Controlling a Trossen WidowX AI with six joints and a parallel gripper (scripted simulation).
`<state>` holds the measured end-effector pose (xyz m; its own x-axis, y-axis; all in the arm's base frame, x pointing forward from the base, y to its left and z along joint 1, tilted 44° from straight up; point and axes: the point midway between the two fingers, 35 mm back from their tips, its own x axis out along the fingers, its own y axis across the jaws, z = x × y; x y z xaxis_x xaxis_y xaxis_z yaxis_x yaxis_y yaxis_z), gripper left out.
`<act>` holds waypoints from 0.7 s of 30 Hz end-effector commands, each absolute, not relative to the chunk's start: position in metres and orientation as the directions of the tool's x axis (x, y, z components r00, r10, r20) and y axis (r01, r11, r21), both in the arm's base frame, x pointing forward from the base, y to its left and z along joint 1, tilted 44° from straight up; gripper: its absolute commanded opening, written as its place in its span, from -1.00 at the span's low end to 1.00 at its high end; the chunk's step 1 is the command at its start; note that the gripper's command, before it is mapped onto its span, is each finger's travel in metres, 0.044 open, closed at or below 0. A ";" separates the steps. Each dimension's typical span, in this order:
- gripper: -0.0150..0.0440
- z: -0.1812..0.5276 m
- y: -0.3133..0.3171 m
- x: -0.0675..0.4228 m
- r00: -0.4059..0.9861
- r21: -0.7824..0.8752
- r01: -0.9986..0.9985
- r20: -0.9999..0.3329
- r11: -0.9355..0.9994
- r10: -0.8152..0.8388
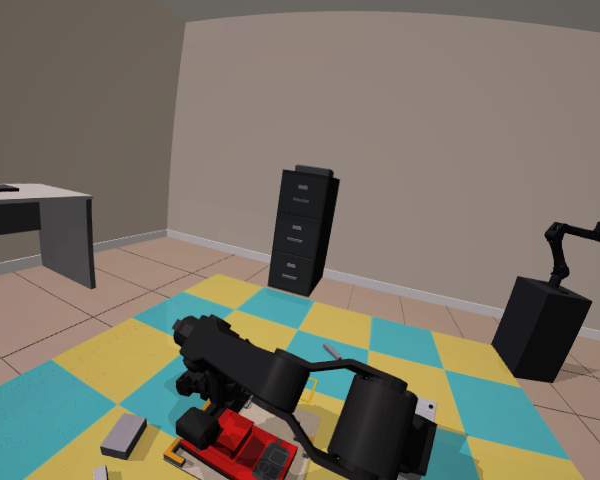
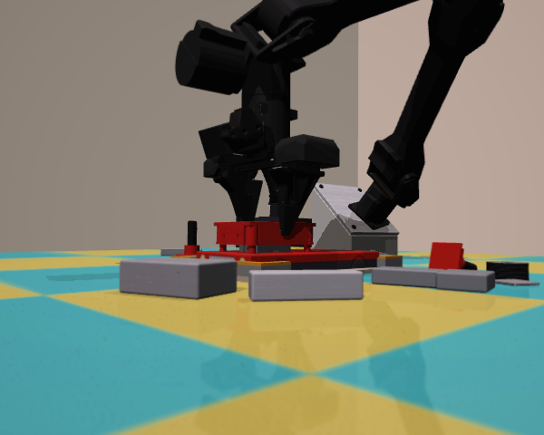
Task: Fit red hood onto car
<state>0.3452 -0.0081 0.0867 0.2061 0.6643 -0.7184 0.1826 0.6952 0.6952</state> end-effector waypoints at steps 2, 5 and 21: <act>-0.49 0.085 -0.007 0.346 0.208 0.697 0.186 -0.717 0.692 0.666; -0.49 0.084 -0.006 0.346 0.208 0.697 0.186 -0.716 0.692 0.666; -0.14 0.083 -0.005 0.346 0.206 0.696 0.183 -0.718 0.695 0.665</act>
<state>0.3461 -0.0048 0.0831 0.2061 0.6649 -0.7179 0.1828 0.6946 0.6958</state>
